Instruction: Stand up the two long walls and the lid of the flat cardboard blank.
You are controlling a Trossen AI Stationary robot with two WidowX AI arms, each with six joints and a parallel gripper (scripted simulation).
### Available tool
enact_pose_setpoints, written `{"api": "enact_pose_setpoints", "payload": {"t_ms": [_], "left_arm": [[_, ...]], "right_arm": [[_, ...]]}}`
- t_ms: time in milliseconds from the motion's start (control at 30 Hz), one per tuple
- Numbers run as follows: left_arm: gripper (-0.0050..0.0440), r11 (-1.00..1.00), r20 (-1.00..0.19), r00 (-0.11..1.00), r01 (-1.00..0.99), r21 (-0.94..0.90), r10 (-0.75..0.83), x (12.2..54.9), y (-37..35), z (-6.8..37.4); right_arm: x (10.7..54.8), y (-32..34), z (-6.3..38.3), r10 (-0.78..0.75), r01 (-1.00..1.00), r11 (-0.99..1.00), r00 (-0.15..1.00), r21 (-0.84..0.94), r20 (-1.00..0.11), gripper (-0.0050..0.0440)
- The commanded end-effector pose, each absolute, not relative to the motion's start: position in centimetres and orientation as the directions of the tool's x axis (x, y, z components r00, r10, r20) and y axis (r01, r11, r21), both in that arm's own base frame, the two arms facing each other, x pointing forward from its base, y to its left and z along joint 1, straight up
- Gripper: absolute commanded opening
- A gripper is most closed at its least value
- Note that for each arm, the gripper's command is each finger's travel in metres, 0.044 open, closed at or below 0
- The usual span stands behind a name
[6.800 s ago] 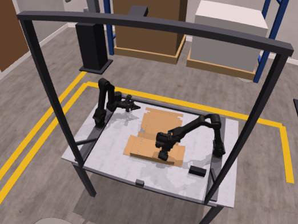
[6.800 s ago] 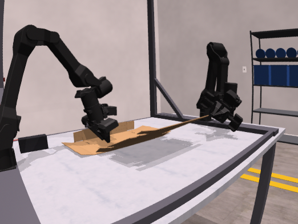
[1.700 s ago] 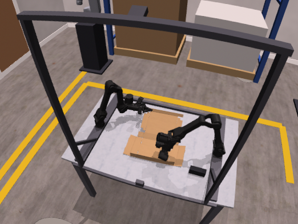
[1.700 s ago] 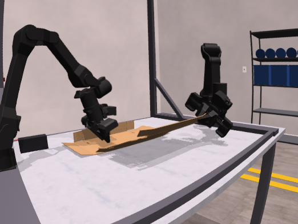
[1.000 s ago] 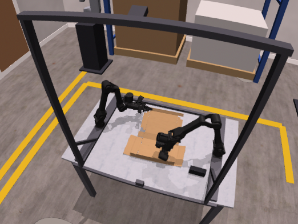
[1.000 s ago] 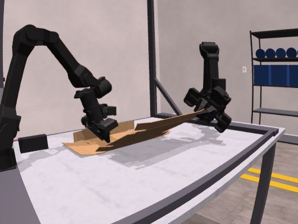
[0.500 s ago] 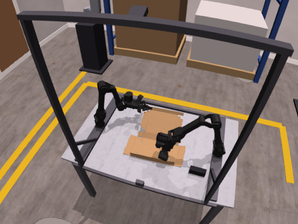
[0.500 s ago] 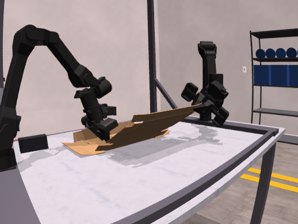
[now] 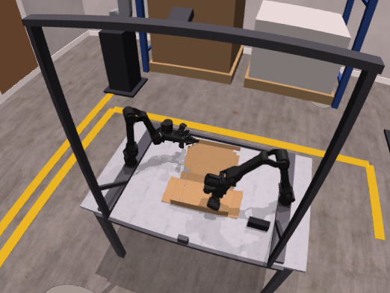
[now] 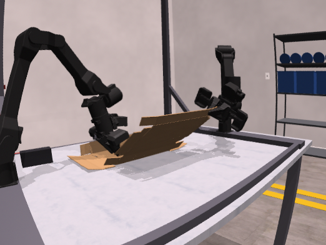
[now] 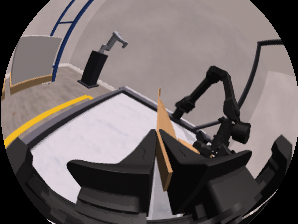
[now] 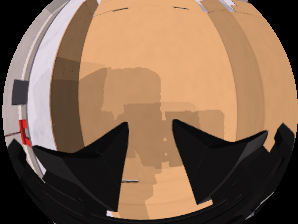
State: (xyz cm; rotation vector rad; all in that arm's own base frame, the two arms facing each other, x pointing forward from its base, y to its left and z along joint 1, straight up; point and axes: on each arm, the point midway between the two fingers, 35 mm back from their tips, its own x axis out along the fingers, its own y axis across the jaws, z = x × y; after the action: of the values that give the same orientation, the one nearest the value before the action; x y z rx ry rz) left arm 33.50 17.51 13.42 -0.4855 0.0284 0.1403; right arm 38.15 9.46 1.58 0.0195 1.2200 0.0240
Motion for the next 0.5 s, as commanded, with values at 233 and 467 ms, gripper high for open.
{"api": "enact_pose_setpoints", "payload": {"t_ms": [233, 467], "left_arm": [[0.0, 0.894, -0.039, 0.989, -0.147, -0.423, 0.144, 33.6, 16.8, 15.3], [0.0, 0.923, -0.032, 0.989, -0.148, -0.355, 0.146, 33.7, 16.0, 16.1]], "right_arm": [[35.9, 9.2, -1.8, 0.017, -0.005, 1.0, 0.233, 0.016, -0.972, 0.0195], [35.9, 9.2, -1.8, 0.016, -0.005, 1.0, 0.232, 0.015, -0.973, 0.0195]]}}
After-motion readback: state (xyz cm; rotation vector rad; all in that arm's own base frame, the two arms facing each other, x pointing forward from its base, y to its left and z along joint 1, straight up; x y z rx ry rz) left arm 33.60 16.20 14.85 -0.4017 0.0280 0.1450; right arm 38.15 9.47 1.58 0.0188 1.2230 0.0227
